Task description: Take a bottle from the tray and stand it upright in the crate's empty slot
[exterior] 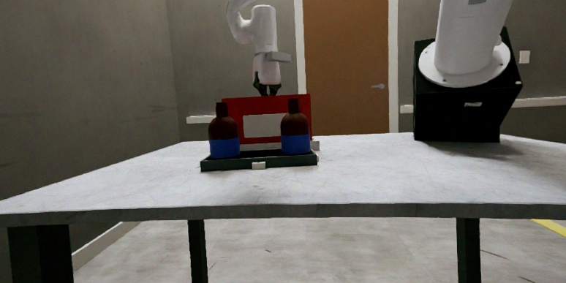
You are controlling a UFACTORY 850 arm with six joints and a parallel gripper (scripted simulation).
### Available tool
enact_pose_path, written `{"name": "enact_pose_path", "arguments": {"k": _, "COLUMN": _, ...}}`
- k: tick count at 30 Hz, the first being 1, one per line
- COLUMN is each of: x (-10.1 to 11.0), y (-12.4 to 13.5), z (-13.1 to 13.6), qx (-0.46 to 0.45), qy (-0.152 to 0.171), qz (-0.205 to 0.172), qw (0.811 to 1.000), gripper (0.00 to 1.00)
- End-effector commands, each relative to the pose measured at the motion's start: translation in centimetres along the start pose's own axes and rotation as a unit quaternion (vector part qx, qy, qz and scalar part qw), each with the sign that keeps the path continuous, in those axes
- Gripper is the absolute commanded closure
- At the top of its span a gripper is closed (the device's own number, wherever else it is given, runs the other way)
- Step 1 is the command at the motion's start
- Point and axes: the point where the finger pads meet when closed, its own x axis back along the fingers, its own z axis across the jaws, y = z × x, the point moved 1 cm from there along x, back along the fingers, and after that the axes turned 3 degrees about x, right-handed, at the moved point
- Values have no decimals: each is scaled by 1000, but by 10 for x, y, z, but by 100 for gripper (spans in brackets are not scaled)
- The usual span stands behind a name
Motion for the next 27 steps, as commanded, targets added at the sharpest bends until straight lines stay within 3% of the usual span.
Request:
{"name": "enact_pose_path", "arguments": {"k": 1, "x": -2, "y": 1, "z": 0, "qx": 0, "qy": 0, "qz": -1, "qw": 1000, "gripper": 100}}
{"name": "enact_pose_path", "arguments": {"k": 27, "x": -8, "y": 1, "z": 0, "qx": 0, "qy": 0, "qz": -1, "qw": 1000, "gripper": 100}}
